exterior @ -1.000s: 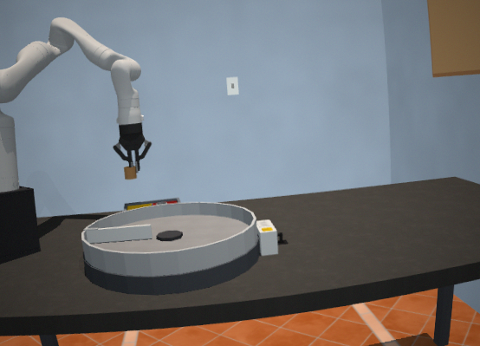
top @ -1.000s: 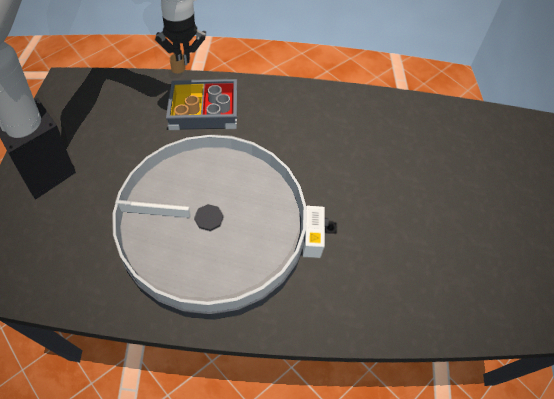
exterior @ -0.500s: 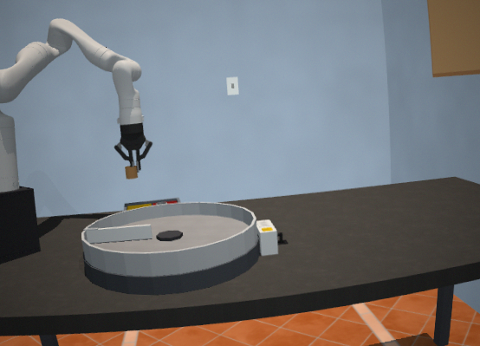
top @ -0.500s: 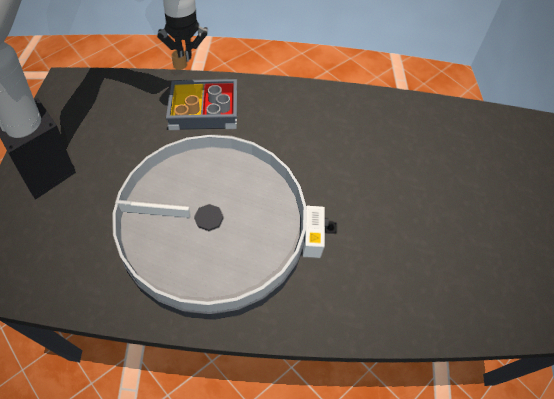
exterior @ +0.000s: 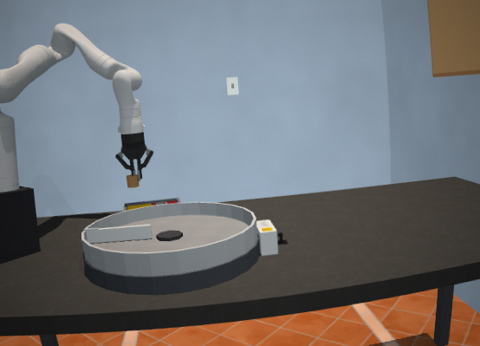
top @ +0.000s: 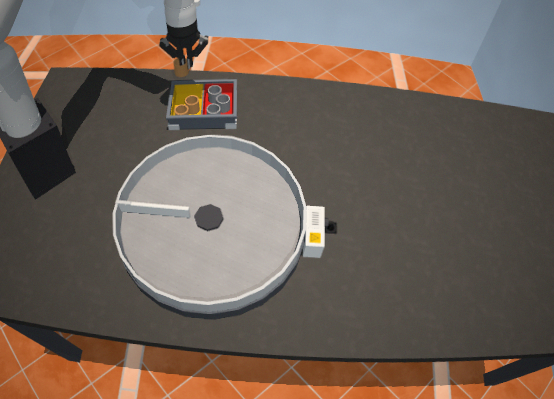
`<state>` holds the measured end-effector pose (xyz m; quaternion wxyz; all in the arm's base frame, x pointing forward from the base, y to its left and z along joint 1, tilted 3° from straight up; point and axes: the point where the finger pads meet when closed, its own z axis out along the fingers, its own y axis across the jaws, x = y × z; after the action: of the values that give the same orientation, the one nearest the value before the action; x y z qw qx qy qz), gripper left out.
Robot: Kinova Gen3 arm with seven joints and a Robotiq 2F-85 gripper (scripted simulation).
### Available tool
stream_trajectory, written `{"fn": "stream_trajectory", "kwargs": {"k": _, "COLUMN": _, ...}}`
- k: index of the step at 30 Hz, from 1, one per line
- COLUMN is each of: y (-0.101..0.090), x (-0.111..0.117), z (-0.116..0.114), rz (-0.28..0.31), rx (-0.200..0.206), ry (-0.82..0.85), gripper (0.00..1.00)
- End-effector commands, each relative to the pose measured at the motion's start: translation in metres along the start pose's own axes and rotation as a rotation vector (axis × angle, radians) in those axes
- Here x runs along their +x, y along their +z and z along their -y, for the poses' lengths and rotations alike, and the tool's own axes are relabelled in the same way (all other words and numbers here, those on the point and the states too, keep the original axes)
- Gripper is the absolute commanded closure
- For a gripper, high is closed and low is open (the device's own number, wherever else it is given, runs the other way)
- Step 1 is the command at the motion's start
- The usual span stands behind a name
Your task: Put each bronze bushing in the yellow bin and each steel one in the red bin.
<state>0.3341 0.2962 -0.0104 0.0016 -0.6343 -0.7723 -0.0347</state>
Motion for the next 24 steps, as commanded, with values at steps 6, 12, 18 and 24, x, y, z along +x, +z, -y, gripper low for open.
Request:
{"fn": "stream_trajectory", "kwargs": {"k": 6, "y": 0.027, "x": -0.005, "z": 0.001, "rz": 0.009, "rx": 0.005, "ry": 0.004, "gripper": 1.0}}
{"fn": "stream_trajectory", "kwargs": {"k": 12, "y": 0.05, "x": -0.005, "z": 0.001, "rz": 0.009, "rx": 0.005, "ry": 0.004, "gripper": 1.0}}
{"fn": "stream_trajectory", "kwargs": {"k": 18, "y": 0.055, "x": -0.005, "z": 0.001, "rz": 0.009, "rx": 0.005, "ry": 0.004, "gripper": 1.0}}
{"fn": "stream_trajectory", "kwargs": {"k": 24, "y": 0.055, "x": -0.005, "z": 0.001, "rz": 0.009, "rx": 0.005, "ry": 0.004, "gripper": 1.0}}
